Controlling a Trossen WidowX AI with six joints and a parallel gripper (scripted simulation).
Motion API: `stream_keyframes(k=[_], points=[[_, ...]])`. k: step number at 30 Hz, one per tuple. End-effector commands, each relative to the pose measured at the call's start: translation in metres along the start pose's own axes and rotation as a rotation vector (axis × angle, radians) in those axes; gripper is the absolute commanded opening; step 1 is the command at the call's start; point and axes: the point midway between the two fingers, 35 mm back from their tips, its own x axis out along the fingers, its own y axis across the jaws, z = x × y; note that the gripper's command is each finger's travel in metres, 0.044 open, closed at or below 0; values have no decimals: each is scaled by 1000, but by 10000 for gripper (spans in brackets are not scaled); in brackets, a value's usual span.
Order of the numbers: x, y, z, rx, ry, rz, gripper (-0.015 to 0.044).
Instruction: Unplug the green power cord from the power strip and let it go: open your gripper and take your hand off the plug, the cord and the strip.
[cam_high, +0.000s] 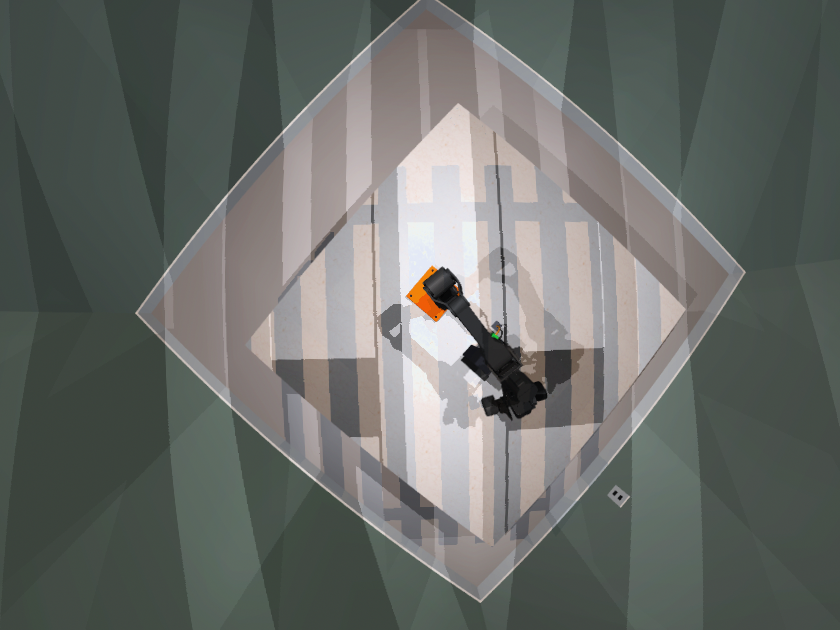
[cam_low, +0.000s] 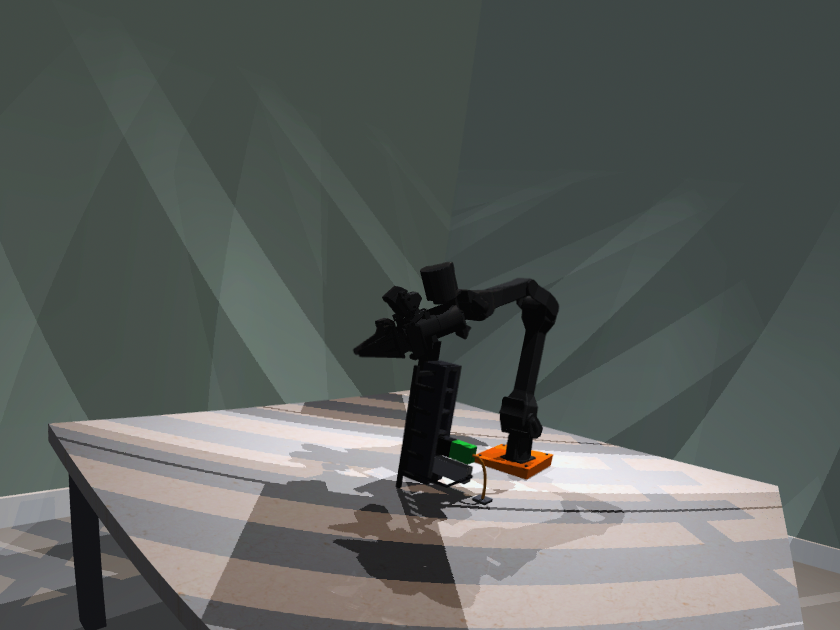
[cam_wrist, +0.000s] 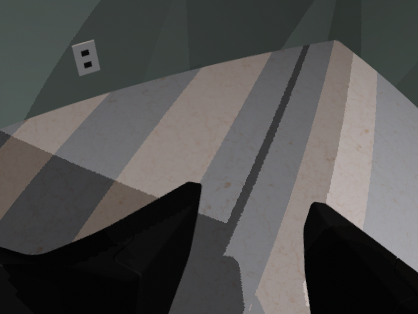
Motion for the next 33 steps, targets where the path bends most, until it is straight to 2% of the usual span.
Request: stream_keyframes(k=[1, 5, 13, 17, 24, 27, 33], points=[[-11, 52, -21, -251, 68, 129, 160], [-23, 86, -44, -465, 121, 228, 160], [-45, 108, -109, -936, 299, 421, 160], [-66, 109, -149, -1238, 417, 590, 160], [-131, 67, -220, -1823, 685, 1050, 160], [-143, 58, -228, -1902, 722, 1149, 160], [-143, 58, -228, -1902, 722, 1149, 160]])
